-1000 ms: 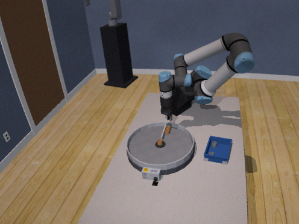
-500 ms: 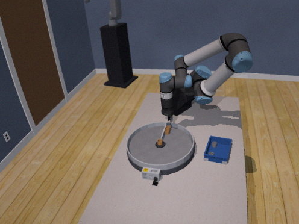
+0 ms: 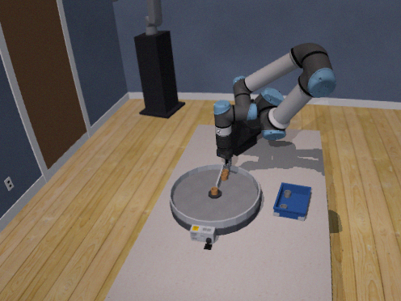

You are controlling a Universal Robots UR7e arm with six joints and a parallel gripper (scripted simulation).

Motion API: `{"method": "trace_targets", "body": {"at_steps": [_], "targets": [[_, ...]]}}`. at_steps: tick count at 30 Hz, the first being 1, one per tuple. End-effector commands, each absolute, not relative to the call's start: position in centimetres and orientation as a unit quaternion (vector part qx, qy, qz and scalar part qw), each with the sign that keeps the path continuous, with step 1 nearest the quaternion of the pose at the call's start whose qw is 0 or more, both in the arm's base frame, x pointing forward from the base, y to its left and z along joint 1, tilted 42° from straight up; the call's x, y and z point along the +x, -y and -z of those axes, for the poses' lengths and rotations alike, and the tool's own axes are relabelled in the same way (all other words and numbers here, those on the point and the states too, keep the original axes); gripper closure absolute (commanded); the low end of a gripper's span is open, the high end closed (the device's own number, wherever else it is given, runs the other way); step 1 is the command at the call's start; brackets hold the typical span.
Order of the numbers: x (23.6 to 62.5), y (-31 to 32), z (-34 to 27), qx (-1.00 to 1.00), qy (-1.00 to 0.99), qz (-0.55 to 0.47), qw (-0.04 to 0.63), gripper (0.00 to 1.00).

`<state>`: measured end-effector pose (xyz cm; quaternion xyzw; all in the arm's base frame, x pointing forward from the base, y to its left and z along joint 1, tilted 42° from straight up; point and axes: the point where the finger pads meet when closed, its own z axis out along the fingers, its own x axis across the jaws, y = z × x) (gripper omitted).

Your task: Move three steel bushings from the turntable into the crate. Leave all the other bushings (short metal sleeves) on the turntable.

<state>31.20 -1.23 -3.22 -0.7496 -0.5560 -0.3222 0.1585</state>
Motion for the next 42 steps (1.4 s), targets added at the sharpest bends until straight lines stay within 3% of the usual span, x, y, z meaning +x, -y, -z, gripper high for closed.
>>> {"method": "trace_targets", "body": {"at_steps": [1, 42], "targets": [[31.59, 0.58, 4.17, -0.75, 0.556, 0.322, 0.158, 0.6], [31.85, 0.07, 4.81, -0.75, 0.556, 0.322, 0.158, 0.6]]}}
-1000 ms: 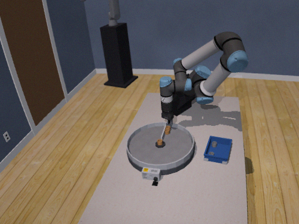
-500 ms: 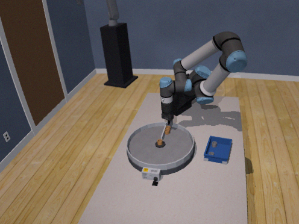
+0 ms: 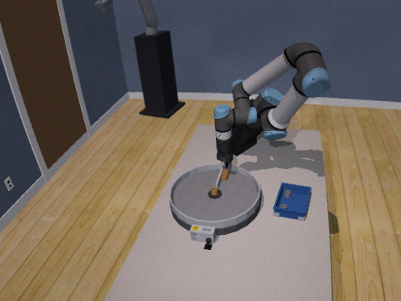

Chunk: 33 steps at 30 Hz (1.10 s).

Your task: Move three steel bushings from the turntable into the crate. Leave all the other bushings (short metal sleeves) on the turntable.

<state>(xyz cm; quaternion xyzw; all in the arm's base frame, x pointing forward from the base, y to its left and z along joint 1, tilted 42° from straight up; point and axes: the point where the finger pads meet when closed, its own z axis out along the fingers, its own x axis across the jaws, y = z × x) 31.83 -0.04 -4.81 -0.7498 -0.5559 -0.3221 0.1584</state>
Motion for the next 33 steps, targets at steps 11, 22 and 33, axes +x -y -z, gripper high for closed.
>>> {"method": "trace_targets", "body": {"at_steps": [11, 22, 33], "targets": [[31.99, -0.2, 5.14, -0.75, 0.556, 0.322, 0.158, 0.6], [32.02, -0.25, 5.21, -0.75, 0.556, 0.322, 0.158, 0.6], [32.13, -0.46, 5.48, -0.75, 0.556, 0.322, 0.158, 0.6]]}}
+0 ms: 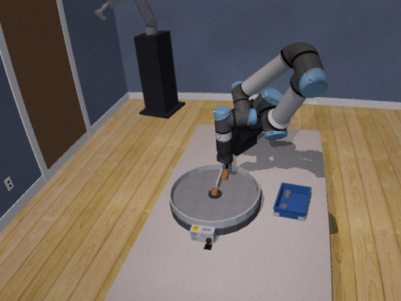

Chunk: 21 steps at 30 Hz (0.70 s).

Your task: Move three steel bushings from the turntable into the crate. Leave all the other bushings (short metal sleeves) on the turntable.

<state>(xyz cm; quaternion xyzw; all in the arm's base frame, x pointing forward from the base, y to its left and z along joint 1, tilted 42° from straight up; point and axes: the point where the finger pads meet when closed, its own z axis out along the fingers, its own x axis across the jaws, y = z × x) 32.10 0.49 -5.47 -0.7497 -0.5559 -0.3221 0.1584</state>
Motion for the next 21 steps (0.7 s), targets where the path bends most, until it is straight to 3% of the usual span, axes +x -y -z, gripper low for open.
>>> {"method": "trace_targets", "body": {"at_steps": [1, 21], "targets": [[32.13, -0.46, 5.48, -0.75, 0.556, 0.322, 0.158, 0.6], [32.27, -0.73, 5.81, -0.75, 0.556, 0.322, 0.158, 0.6]]}}
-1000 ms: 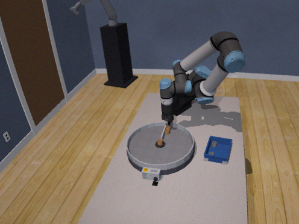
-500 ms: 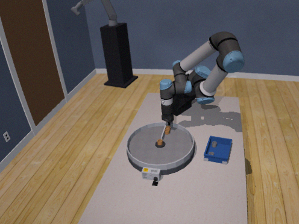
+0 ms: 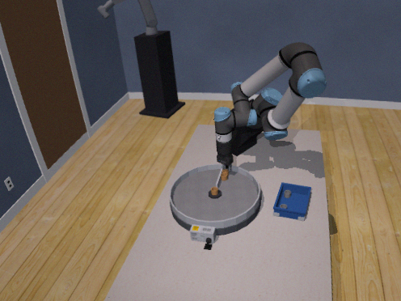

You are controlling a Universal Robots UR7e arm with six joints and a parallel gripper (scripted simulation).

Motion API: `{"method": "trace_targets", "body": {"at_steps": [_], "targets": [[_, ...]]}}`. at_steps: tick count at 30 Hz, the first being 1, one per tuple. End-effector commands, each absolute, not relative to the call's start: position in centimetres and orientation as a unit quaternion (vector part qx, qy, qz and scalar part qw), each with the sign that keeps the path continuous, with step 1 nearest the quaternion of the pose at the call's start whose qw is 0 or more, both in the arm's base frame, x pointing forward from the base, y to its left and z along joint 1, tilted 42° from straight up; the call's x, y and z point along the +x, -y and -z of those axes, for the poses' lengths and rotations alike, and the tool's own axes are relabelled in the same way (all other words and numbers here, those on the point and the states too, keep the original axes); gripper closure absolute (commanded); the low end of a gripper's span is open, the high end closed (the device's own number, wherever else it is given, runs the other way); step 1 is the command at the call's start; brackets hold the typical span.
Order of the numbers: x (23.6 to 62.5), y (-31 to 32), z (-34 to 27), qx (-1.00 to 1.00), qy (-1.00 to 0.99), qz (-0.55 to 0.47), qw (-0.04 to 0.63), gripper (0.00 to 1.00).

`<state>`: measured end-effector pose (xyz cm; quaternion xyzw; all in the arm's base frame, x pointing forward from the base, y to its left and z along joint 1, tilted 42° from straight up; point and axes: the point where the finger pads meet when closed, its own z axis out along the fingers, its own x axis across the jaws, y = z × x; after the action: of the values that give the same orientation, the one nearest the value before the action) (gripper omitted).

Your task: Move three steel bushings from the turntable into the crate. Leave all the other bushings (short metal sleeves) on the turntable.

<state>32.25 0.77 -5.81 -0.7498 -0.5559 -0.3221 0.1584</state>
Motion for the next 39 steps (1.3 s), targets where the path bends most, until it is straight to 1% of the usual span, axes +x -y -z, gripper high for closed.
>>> {"method": "trace_targets", "body": {"at_steps": [1, 39], "targets": [[32.27, -0.73, 5.81, -0.75, 0.556, 0.322, 0.158, 0.6], [32.55, -1.3, 6.44, -0.75, 0.556, 0.322, 0.158, 0.6]]}}
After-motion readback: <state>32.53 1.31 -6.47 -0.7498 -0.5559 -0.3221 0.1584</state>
